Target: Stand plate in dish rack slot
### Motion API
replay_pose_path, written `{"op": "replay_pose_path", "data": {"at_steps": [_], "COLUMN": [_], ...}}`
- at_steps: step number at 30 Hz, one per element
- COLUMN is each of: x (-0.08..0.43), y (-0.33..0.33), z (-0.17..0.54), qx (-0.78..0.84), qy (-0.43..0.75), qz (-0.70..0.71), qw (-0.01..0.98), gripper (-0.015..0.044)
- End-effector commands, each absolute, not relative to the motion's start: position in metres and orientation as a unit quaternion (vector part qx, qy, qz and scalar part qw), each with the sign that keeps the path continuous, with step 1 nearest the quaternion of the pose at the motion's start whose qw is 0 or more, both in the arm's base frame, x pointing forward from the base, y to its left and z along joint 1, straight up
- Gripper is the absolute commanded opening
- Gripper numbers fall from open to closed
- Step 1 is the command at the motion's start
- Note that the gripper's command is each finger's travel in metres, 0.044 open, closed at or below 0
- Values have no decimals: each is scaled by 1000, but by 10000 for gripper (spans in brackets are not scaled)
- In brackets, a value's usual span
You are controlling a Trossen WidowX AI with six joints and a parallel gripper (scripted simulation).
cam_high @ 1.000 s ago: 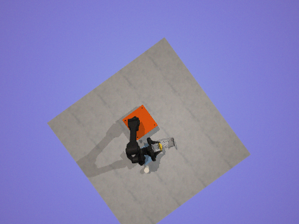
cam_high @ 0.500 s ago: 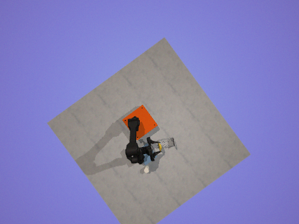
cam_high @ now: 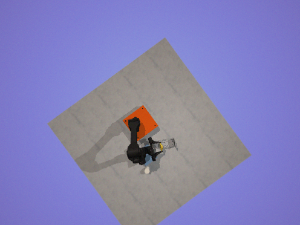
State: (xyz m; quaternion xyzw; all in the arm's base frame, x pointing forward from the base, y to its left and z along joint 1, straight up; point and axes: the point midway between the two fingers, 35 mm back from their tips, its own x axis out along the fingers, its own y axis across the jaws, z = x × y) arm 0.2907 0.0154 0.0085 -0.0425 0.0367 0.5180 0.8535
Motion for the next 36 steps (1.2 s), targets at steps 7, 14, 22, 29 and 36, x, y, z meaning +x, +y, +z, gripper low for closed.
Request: {"op": "replay_pose_path", "data": {"at_steps": [7, 14, 22, 29, 36], "x": [292, 294, 296, 298, 299], "y": [22, 26, 31, 36, 42], "z": [1, -2, -3, -3, -2], "qx": [-40, -42, -43, -45, -48], "qy": [38, 38, 38, 37, 35], "qz": [519, 519, 519, 518, 518], "qw": [853, 853, 853, 853, 854], "gripper": [0, 0, 0, 0, 0]}}
